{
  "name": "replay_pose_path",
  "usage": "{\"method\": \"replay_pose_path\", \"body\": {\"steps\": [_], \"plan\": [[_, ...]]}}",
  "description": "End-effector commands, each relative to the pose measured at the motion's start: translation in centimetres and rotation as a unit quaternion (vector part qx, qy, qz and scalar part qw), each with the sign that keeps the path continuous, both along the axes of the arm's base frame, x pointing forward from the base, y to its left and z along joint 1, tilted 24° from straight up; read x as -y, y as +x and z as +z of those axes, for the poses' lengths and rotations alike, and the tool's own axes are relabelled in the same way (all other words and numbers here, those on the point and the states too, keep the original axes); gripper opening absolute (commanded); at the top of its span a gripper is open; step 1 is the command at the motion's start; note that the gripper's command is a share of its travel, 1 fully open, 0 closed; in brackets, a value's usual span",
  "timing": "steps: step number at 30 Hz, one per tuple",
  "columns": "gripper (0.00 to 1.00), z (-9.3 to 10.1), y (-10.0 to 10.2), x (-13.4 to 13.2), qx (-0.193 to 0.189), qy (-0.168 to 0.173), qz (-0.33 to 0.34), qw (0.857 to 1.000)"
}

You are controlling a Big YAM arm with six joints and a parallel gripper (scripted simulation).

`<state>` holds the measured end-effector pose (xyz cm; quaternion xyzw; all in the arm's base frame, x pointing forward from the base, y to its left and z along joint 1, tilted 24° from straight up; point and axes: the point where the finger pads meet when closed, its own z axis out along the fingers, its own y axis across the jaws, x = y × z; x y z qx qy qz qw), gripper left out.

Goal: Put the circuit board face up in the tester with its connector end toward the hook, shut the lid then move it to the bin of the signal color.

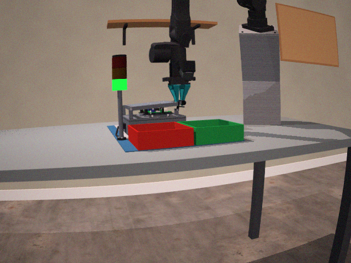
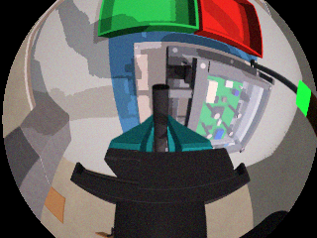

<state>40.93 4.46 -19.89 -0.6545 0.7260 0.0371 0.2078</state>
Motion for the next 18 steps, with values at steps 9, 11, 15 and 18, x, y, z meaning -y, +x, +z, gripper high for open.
{"method": "replay_pose_path", "body": {"steps": [9, 11, 15, 18], "plan": [[0.00, 0.2, 0.3, 0.1, 0.006, 0.000, -0.002, 1.000], [0.00, 0.5, 0.4, 0.2, 0.008, 0.000, -0.003, 1.000], [0.00, 1.1, 0.4, 0.5, 0.009, -0.001, -0.003, 1.000], [0.00, 1.1, 0.1, 0.7, 0.005, -0.001, -0.005, 1.000]]}}
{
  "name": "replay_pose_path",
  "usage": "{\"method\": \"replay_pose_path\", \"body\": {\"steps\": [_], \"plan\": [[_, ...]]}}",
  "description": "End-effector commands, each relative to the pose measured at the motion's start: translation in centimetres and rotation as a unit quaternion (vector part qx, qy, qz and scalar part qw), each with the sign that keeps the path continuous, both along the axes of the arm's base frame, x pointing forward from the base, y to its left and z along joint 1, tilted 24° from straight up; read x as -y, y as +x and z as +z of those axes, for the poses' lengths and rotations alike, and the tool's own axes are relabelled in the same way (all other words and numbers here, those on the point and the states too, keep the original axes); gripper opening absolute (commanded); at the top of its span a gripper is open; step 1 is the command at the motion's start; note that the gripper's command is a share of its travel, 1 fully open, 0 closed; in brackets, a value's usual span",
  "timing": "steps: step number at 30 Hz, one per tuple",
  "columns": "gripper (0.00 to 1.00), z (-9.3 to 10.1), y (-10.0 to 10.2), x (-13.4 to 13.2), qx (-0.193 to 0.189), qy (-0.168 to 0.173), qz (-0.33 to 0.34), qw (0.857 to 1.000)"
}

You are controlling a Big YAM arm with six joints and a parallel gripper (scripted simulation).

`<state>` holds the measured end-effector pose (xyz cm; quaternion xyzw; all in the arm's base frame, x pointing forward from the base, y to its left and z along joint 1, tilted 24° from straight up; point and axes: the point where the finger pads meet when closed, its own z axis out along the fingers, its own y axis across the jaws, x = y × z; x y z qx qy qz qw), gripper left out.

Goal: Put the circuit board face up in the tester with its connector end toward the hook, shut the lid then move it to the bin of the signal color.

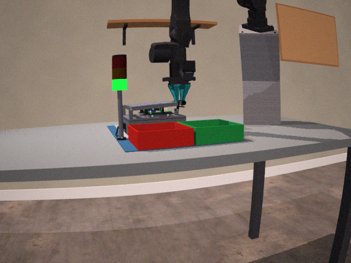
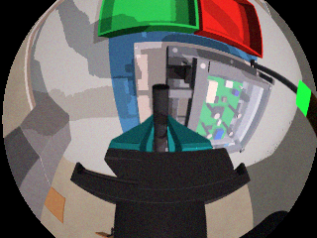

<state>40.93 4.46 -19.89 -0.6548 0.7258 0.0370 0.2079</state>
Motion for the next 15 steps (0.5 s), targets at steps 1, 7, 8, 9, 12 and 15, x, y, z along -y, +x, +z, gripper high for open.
{"method": "replay_pose_path", "body": {"steps": [1, 7, 8, 9, 12, 15], "plan": [[0.00, 1.16, 0.07, 0.80, 0.005, -0.001, -0.006, 1.000], [0.00, 1.40, 0.04, 0.93, 0.006, -0.001, -0.004, 1.000], [0.00, 1.48, 0.03, 0.95, 0.006, -0.001, -0.005, 1.000], [0.00, 1.55, 0.02, 0.98, 0.006, -0.001, -0.004, 1.000], [0.00, 1.82, -0.01, 1.06, 0.006, 0.000, -0.004, 1.000], [0.00, 2.14, -0.06, 1.16, 0.006, 0.000, -0.004, 1.000]]}}
